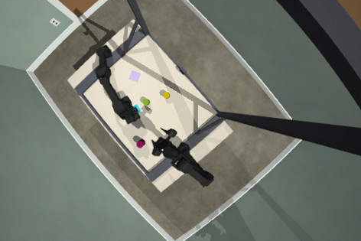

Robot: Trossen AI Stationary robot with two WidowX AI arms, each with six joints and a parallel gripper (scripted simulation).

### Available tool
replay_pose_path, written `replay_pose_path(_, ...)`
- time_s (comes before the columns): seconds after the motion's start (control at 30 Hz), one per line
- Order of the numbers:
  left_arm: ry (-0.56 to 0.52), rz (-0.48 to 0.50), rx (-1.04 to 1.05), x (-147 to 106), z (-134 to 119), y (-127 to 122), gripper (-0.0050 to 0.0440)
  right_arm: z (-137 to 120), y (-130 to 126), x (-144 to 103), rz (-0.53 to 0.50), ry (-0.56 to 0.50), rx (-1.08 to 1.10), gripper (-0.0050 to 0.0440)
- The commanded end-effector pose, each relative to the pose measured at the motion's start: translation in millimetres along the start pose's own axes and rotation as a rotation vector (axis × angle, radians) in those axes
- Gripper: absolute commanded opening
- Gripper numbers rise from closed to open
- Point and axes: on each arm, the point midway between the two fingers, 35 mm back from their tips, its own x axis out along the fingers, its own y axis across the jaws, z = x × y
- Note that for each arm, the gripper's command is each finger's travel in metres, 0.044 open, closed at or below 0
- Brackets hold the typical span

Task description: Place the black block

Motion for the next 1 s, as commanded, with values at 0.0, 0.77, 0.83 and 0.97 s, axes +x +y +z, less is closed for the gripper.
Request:
replay_pose_path(0.0, -0.009, 0.001, -0.004, -2.0, 2.9, 0.4, 0.044, 0.5, 6.9, -57.3, 0.108, -0.008, 0.003, 0.044)
replay_pose_path(0.77, -0.325, 0.106, -0.064, 46.5, 77.7, 34.9, 0.044, 2.5, -6.5, -83.1, 0.184, -0.141, -0.711, 0.044)
replay_pose_path(0.83, -0.369, 0.128, -0.067, 51.8, 86.2, 43.4, 0.044, 4.8, -8.7, -87.4, 0.196, -0.164, -0.825, 0.044)
replay_pose_path(0.97, -0.459, 0.165, -0.067, 56.7, 102.4, 58.1, 0.044, 5.3, -11.9, -94.6, 0.219, -0.198, -1.026, 0.044)
